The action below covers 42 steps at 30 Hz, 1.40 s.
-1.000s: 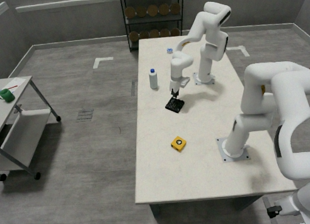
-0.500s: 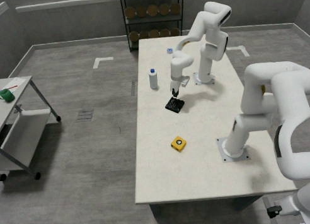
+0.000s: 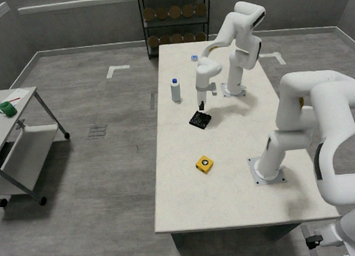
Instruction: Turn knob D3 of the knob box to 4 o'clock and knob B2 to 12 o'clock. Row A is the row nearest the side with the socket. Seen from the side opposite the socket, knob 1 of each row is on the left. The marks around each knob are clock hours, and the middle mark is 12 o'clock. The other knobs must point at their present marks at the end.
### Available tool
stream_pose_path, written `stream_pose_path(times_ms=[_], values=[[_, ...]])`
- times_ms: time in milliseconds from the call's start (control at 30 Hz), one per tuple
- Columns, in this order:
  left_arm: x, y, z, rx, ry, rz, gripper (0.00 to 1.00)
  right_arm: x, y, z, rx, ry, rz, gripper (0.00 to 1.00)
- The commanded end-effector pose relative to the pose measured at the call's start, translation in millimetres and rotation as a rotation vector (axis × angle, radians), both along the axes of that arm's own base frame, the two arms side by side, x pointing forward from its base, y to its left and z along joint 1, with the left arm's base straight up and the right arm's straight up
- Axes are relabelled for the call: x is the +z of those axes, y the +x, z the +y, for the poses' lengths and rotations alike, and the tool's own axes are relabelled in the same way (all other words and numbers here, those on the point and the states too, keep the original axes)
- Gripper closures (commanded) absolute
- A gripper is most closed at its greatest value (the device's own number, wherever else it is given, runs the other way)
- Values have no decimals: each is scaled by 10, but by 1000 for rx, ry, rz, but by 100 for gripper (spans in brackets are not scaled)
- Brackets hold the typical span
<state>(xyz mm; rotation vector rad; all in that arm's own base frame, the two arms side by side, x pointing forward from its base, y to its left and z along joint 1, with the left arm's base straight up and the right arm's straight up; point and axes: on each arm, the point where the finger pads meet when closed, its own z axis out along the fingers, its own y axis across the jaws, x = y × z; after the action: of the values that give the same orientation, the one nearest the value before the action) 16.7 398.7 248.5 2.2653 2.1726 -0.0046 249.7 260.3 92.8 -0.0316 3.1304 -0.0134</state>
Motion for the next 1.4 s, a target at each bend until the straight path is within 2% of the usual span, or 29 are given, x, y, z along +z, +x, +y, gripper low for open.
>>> stream_pose_path(times_ms=[0, 467, 533, 600, 1033, 1367], values=[[15, 0, 9, 0, 4, 0, 0, 25, 7, 9, 142, 10, 9, 79], [15, 0, 9, 0, 4, 0, 0, 75, 4, 13, 597, 6, 10, 79], [15, 0, 9, 0, 4, 0, 0, 75, 4, 13, 597, 6, 10, 79], [15, 0, 9, 0, 4, 0, 0, 87, 3, 13, 713, 5, 10, 79], [15, 0, 9, 0, 4, 0, 0, 133, -1, 16, 1133, 1, 11, 79], [15, 0, 9, 0, 4, 0, 0, 144, -2, 16, 1227, 0, 11, 79]])
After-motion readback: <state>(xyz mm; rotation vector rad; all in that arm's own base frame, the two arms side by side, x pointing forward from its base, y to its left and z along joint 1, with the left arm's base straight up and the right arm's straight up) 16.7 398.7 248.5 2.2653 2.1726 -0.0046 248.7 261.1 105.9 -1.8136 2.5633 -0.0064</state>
